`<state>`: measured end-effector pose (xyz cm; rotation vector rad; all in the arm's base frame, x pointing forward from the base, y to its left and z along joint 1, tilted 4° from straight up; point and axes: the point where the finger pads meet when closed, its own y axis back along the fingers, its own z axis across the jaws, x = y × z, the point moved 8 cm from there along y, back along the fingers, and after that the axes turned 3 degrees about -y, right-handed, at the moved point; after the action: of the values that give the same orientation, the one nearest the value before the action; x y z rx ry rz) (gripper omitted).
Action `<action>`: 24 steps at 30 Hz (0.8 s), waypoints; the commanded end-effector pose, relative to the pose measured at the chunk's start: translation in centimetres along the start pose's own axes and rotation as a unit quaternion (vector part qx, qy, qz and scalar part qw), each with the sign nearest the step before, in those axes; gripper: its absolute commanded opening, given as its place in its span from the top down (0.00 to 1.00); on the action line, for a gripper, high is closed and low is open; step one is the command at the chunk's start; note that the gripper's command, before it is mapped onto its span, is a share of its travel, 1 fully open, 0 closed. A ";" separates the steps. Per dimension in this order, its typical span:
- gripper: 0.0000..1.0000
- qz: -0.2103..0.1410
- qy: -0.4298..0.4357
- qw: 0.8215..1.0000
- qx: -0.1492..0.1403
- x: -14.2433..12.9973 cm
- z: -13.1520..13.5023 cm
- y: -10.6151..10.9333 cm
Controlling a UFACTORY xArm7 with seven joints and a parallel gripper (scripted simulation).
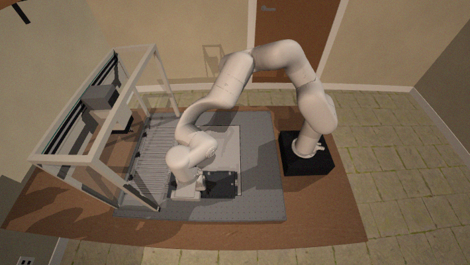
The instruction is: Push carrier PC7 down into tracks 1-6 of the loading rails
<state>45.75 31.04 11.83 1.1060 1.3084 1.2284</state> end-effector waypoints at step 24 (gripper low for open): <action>0.00 0.000 0.000 1.000 -0.001 4.6 0.0 0.0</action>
<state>45.22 35.44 11.46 1.1048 1.3104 1.2258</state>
